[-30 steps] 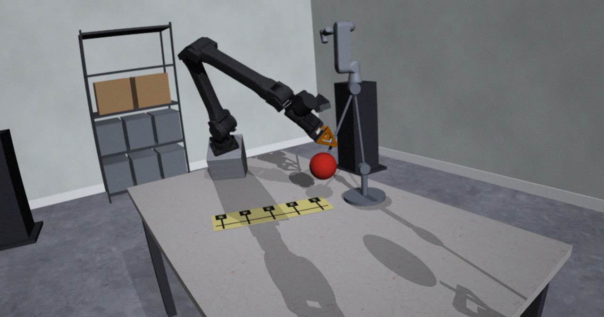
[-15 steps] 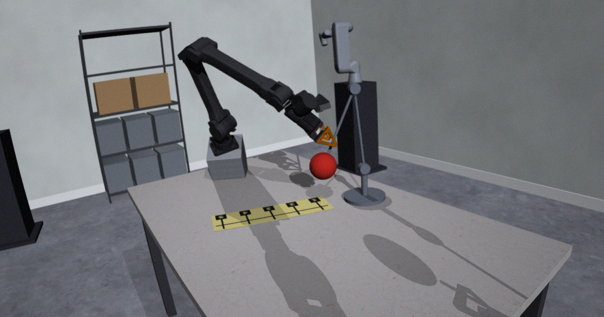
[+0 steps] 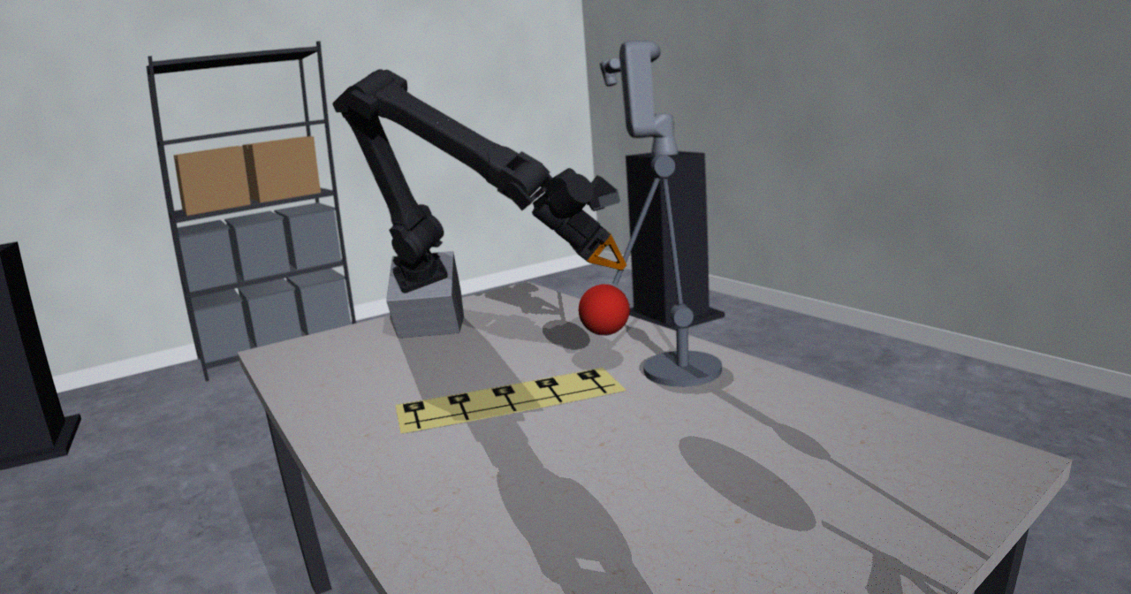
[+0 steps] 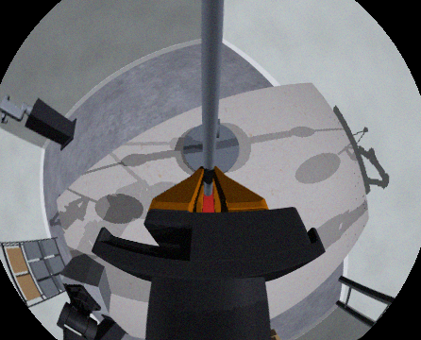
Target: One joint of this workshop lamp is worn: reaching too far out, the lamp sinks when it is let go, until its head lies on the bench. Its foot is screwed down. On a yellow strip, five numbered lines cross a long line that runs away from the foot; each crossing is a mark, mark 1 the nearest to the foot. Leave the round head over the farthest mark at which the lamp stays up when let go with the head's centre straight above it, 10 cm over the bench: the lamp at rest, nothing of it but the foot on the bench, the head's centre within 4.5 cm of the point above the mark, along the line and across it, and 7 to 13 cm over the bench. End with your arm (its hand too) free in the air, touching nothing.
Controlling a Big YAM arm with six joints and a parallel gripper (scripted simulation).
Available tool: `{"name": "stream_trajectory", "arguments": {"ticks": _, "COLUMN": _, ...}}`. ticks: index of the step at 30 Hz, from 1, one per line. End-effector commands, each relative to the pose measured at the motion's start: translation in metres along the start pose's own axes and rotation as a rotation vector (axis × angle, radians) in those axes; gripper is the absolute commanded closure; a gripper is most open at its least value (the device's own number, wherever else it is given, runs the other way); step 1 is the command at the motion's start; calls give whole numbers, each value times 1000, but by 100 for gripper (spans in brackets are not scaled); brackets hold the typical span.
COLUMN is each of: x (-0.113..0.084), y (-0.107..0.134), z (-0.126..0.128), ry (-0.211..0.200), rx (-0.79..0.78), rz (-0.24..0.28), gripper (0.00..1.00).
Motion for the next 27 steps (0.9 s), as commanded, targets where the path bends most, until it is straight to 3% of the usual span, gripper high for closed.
{"name": "stream_trajectory", "arguments": {"ticks": 1, "x": -1, "y": -9, "z": -1, "ry": -6, "rx": -6, "rz": -18, "gripper": 100}}
{"name": "stream_trajectory", "arguments": {"ticks": 27, "x": -3, "y": -1, "z": -3, "ry": -2, "rx": -9, "rz": -12, "gripper": 100}}
Point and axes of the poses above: the point where the finger pads meet when closed, its own x axis out along the fingers, its own z axis across the jaws, y = z × x, the point moved 10 cm from there along -x, back along the fingers, and after that the axes turned 15 degrees about x, right-handed, at the moved point
